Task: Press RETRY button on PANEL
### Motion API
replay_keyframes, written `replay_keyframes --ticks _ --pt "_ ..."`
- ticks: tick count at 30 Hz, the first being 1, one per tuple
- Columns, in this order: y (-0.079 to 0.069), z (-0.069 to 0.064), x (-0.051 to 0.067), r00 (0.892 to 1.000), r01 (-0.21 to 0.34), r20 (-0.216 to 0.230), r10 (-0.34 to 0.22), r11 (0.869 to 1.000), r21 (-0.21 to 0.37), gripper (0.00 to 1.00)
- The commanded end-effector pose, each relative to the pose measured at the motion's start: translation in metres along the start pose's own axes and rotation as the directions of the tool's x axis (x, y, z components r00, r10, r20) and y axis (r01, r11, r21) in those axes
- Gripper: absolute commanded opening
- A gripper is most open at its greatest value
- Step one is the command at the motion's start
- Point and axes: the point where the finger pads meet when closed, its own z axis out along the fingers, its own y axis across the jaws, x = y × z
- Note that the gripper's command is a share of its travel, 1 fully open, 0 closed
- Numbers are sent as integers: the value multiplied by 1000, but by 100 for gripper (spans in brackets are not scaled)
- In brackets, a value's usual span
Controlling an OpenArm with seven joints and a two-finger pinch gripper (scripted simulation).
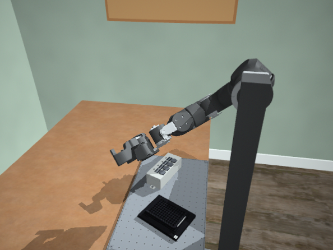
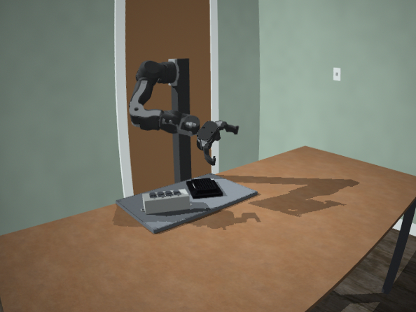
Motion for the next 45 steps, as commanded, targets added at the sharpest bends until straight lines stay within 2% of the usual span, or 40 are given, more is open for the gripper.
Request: replay_keyframes --ticks 1,21,23,26,38,40,43,45 --pt "1 0 -1 1000 0 3 0 1000 -3 100" --pt "1 0 -1 1000 0 3 0 1000 -3 100" --pt "-13 -11 4 997 -11 -70 16 997 70 100" --pt "-33 -26 13 983 -17 -175 49 984 179 100" --pt "-33 -26 13 983 -17 -175 49 984 179 100" --pt "-45 -36 18 968 -16 -239 76 969 245 100" --pt "-66 -52 26 934 -2 -333 126 937 350 100" --pt "-66 -52 26 934 -2 -333 126 937 350 100"
